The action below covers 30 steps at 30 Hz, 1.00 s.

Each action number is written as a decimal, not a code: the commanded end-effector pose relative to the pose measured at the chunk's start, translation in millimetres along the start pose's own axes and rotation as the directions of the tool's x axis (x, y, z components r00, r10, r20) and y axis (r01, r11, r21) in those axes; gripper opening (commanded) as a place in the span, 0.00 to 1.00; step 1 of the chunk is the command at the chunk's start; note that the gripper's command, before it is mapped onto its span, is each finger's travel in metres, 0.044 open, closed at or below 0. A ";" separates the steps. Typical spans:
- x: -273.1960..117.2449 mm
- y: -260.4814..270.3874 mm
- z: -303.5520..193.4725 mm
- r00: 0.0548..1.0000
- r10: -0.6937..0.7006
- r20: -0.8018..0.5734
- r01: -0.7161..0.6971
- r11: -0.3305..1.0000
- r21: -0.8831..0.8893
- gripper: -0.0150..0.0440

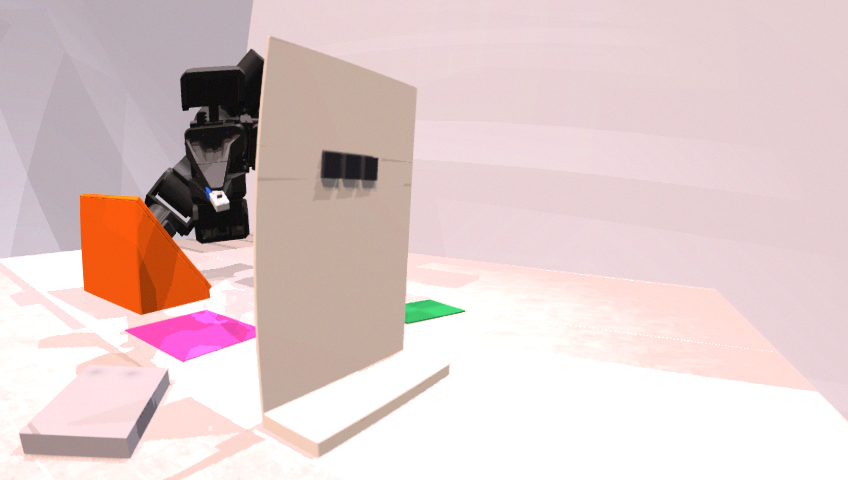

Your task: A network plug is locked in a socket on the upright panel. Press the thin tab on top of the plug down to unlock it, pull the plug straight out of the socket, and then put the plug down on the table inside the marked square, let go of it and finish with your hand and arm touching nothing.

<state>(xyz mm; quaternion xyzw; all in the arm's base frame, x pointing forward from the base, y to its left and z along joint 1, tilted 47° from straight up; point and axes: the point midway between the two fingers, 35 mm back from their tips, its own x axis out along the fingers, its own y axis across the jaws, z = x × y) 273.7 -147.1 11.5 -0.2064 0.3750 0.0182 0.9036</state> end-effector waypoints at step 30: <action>-31.9 71.0 -25.9 0.837 0.450 -0.311 -0.384 0.888 0.252 0.25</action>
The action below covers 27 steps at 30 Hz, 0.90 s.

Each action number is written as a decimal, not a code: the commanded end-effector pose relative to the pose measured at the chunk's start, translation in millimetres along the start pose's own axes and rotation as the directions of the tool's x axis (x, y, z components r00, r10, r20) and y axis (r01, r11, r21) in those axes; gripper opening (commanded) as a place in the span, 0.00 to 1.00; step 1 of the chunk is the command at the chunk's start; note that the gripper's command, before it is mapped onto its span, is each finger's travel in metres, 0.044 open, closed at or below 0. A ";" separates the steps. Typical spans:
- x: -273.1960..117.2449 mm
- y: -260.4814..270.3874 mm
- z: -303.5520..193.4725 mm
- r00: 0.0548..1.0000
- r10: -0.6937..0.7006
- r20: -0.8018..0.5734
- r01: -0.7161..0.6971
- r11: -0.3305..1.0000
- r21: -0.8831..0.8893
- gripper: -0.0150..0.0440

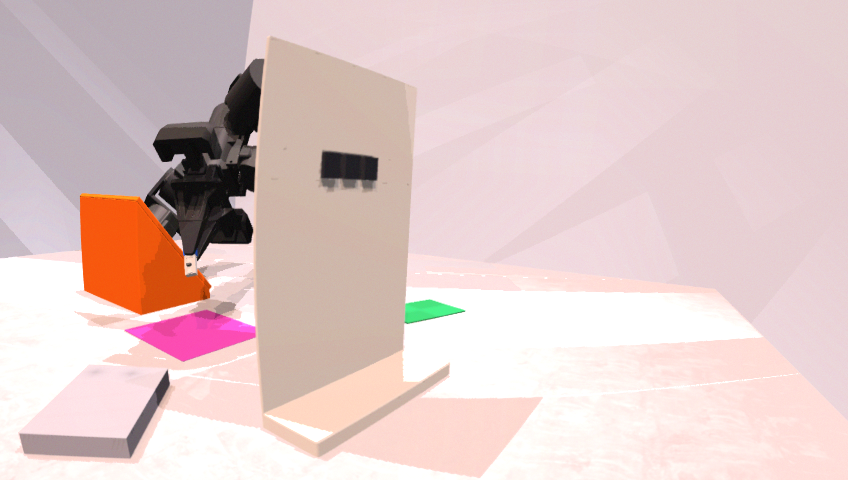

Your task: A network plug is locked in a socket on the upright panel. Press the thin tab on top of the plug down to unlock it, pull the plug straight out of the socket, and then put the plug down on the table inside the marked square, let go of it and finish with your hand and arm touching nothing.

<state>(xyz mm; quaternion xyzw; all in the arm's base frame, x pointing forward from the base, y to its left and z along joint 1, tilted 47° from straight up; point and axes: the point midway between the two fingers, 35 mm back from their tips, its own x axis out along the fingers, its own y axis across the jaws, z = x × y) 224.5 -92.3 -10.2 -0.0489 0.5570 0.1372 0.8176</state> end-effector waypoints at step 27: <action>18.8 32.7 -6.8 0.995 0.074 -0.071 -0.072 0.997 0.036 0.25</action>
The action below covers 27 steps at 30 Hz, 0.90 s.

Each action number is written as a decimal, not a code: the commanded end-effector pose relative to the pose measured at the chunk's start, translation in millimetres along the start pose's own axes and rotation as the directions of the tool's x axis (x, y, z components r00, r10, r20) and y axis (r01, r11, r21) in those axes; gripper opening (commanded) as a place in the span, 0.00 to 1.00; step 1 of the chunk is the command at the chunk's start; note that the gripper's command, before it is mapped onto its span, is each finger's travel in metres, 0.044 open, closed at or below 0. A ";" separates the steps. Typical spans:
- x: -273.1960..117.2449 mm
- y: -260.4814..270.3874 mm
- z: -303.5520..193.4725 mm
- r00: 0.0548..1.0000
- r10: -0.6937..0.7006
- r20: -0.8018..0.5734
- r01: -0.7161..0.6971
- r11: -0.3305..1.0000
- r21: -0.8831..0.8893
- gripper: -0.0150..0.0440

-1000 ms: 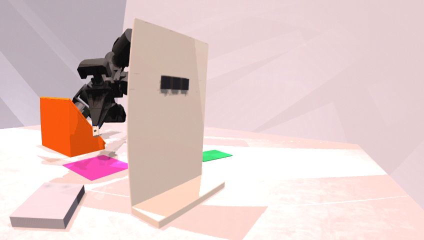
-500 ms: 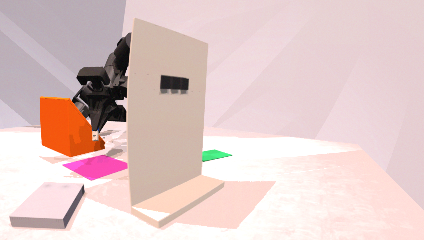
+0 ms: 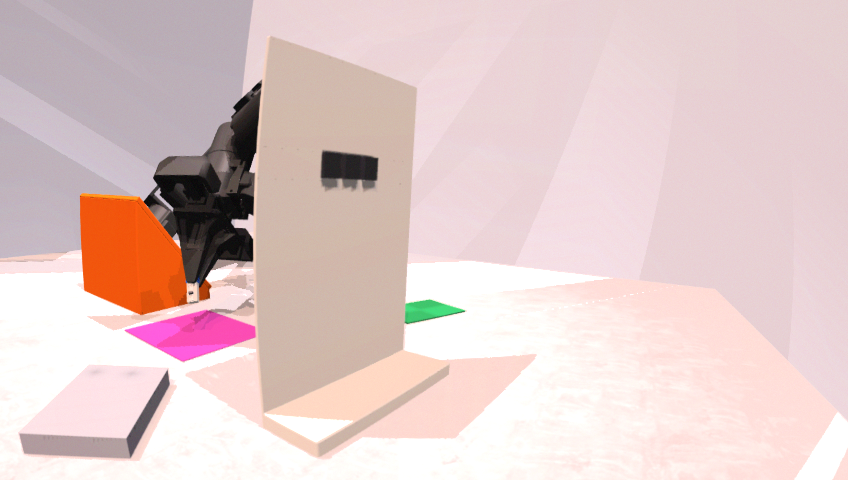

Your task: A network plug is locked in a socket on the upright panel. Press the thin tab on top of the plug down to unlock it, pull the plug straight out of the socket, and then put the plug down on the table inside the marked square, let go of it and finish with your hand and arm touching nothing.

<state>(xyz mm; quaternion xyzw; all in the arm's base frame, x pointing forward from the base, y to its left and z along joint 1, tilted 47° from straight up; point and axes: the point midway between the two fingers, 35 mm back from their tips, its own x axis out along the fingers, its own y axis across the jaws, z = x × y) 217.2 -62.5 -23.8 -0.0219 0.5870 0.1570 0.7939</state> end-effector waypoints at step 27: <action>27.5 22.7 -2.7 1.000 0.004 -0.005 -0.004 1.000 0.006 0.25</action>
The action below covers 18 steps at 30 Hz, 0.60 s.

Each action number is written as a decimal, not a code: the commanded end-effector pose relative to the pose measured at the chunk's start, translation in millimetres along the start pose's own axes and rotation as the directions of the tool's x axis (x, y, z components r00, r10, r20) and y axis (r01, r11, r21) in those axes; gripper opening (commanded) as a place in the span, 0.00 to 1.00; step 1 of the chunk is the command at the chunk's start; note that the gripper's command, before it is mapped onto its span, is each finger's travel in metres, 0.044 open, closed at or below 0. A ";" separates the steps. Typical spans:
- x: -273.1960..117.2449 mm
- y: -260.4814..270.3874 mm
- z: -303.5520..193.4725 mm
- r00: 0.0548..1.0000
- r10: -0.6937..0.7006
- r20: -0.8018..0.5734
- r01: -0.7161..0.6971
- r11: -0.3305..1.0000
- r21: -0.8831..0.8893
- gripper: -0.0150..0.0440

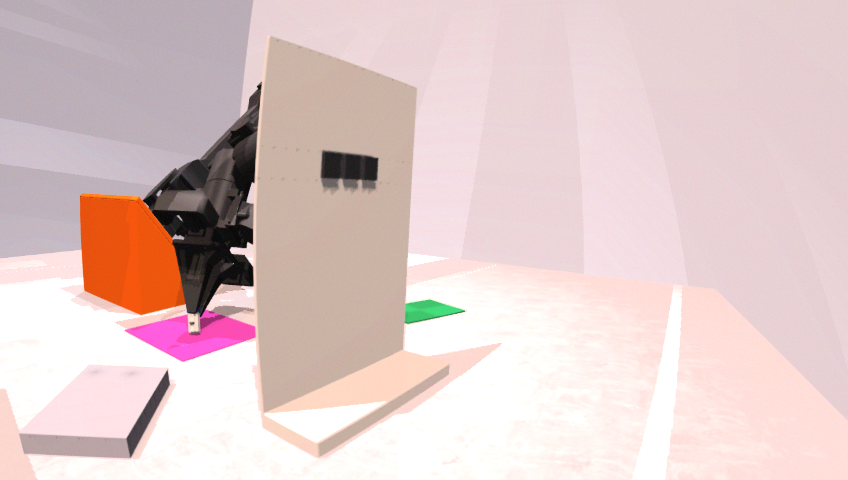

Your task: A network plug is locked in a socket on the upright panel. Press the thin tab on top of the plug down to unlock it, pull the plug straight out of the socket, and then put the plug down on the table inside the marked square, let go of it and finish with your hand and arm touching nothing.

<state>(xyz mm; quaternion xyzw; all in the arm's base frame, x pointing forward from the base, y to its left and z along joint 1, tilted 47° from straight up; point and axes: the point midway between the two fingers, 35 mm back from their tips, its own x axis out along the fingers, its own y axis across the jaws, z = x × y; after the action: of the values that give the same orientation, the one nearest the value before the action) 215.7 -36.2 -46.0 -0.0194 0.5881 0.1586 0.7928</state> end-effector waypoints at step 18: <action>1.5 1.3 0.5 1.000 0.000 0.000 0.000 1.000 0.000 0.52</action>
<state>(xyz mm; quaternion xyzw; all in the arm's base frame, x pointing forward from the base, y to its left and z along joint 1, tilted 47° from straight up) 216.2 -34.5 -47.2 -0.0191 0.5882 0.1580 0.7929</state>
